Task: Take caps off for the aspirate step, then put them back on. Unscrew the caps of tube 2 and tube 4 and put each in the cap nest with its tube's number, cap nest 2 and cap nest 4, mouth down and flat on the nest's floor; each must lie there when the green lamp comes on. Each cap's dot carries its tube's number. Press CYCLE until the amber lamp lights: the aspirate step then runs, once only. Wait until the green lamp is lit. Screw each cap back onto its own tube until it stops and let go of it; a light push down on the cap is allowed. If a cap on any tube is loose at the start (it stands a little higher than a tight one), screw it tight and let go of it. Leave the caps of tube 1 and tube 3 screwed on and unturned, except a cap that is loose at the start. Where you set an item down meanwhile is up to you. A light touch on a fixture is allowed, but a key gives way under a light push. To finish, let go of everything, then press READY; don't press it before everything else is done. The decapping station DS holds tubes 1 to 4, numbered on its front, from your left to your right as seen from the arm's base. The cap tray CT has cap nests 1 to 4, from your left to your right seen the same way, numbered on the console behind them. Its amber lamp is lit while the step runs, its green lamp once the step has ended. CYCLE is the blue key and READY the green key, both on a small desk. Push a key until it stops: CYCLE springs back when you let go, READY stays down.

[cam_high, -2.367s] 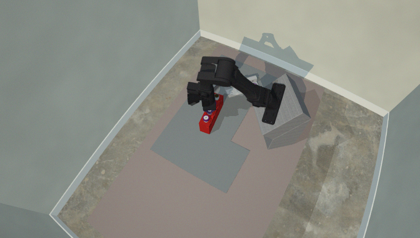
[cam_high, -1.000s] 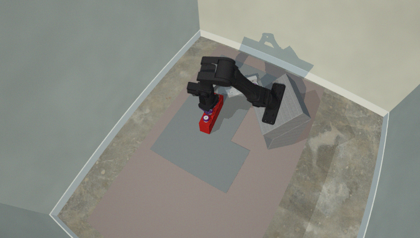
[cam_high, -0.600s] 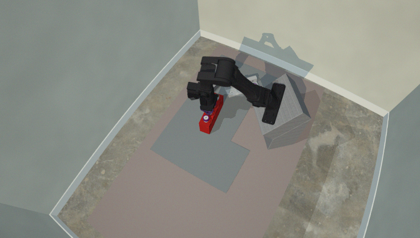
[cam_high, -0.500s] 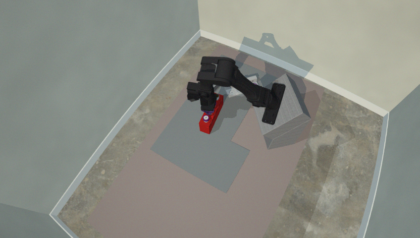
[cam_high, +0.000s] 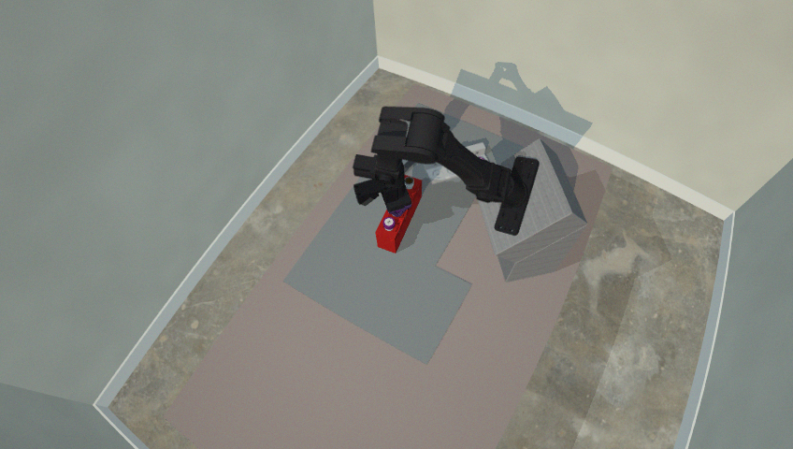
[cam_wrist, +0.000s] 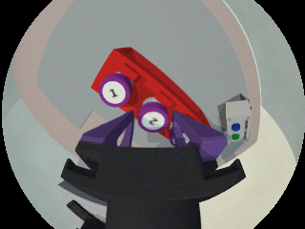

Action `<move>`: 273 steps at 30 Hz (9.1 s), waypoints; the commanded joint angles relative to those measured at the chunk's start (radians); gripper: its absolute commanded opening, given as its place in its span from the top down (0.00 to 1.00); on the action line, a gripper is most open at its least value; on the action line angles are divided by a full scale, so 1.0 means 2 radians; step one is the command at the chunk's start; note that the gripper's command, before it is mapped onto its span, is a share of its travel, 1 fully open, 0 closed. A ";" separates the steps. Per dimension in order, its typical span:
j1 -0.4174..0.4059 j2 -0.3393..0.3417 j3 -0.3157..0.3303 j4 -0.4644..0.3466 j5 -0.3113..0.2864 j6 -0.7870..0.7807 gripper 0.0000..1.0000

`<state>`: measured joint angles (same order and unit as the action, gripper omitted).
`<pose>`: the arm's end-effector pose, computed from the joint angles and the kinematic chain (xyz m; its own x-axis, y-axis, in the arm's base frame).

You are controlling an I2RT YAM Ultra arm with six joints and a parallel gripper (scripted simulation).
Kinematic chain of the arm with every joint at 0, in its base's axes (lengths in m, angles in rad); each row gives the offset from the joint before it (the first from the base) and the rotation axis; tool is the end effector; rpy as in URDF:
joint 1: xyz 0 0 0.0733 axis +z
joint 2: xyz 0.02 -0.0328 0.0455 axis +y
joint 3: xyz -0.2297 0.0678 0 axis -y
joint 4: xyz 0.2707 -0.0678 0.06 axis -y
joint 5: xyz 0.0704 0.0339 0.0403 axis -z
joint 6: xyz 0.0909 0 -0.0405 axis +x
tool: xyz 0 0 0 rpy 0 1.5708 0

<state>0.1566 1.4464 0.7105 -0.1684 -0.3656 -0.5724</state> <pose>0.3190 0.0844 0.0873 -0.4555 -0.5840 -0.6719 -0.7265 0.6801 -0.0987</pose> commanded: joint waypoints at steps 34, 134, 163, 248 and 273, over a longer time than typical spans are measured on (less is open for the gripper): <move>-0.002 -0.006 -0.003 0.003 -0.001 -0.591 0.51; -0.001 -0.002 -0.003 0.008 0.000 1.156 1.00; -0.001 -0.003 -0.004 0.007 0.000 0.822 0.51; 0.000 -0.001 -0.003 0.009 0.000 0.244 1.00; 0.000 0.000 -0.003 0.010 0.001 0.724 1.00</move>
<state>0.1589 1.4502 0.7010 -0.1486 -0.3672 0.7891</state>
